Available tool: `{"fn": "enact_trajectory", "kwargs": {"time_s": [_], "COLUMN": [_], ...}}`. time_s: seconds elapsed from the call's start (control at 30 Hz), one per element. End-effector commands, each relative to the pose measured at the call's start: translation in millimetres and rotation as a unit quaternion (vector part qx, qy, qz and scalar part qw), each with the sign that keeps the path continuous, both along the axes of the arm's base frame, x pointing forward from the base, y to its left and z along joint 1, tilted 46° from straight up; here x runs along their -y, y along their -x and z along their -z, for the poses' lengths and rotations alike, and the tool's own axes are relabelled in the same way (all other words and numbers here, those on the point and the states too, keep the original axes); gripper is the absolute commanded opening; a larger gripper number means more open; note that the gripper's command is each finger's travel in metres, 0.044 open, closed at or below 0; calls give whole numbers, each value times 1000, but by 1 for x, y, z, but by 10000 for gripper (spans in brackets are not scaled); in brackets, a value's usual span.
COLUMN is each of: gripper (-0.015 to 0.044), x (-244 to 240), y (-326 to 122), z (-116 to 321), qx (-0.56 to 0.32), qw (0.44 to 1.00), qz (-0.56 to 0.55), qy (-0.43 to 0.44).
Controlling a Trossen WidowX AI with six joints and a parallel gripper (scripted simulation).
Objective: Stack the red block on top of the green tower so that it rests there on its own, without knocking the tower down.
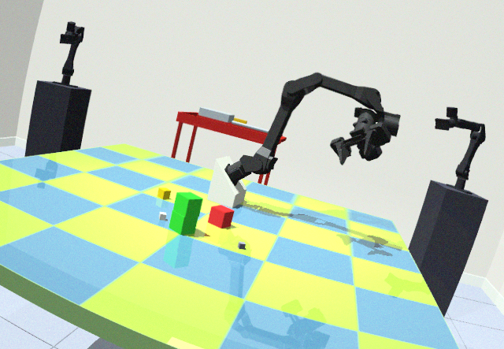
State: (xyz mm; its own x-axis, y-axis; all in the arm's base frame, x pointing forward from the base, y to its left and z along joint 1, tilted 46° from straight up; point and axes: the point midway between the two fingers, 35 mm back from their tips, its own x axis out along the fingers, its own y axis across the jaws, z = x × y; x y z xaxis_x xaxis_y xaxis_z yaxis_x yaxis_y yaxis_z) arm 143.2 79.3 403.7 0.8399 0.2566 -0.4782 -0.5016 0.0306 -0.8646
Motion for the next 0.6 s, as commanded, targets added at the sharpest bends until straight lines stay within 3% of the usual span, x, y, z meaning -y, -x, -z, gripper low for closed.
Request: {"fn": "enact_trajectory", "kwargs": {"time_s": [0.0, 0.57], "gripper": [426, 440], "x": [0, -18], "y": [0, -48], "z": [1, 77], "qx": [-2, -181], "qw": [1000, 974], "qz": [1, 137], "qy": [0, -6]}}
